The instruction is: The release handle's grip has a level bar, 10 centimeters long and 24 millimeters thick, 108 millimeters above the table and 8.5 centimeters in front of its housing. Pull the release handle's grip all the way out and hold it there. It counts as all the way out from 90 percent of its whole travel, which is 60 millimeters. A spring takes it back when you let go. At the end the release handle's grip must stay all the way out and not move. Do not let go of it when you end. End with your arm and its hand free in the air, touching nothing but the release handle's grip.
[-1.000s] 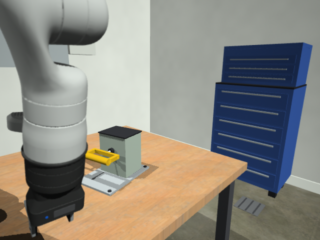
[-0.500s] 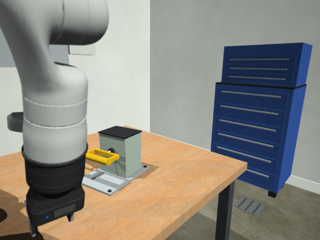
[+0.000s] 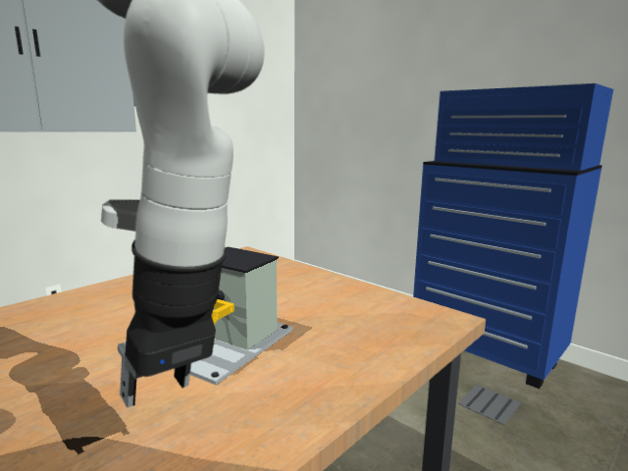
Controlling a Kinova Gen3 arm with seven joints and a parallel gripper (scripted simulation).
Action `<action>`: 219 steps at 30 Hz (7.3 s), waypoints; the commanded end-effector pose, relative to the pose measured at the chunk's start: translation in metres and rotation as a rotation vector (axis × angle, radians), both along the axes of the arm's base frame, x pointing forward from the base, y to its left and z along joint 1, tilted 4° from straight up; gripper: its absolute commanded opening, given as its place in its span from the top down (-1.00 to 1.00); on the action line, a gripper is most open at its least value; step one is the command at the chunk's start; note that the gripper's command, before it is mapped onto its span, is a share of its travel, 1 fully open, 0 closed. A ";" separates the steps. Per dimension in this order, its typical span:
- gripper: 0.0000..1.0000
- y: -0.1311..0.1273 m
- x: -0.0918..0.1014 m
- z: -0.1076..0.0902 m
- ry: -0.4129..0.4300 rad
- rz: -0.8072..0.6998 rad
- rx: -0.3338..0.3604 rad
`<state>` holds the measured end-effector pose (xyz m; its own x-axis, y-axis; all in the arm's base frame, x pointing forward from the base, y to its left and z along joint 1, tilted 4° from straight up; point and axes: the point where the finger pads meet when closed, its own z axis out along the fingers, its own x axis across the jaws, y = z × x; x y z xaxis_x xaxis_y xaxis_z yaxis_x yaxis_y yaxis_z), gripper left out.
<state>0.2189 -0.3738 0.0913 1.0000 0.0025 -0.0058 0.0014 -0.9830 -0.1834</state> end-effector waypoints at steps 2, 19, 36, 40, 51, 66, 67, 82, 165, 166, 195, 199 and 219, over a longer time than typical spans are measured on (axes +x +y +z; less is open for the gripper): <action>-1.00 0.044 0.054 0.008 0.011 0.069 -0.057; -1.00 0.204 0.148 0.018 -0.042 0.222 -0.192; -1.00 0.275 0.163 0.023 -0.095 0.300 -0.222; -1.00 0.275 0.163 0.023 -0.095 0.300 -0.222; 1.00 0.275 0.163 0.022 -0.094 0.300 -0.222; 1.00 0.275 0.163 0.022 -0.094 0.300 -0.222; 1.00 0.275 0.163 0.022 -0.094 0.300 -0.222; 1.00 0.275 0.163 0.022 -0.094 0.300 -0.222; -0.86 0.274 0.165 -0.015 -0.085 0.301 -0.218; -0.86 0.274 0.165 -0.016 -0.085 0.301 -0.218; -0.86 0.273 0.166 -0.027 -0.087 0.301 -0.219; -0.86 0.273 0.166 -0.027 -0.087 0.301 -0.219; -0.86 0.273 0.166 -0.027 -0.087 0.301 -0.219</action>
<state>0.3860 -0.0997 0.0659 0.9492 0.3109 0.0475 0.3091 -0.9501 0.0423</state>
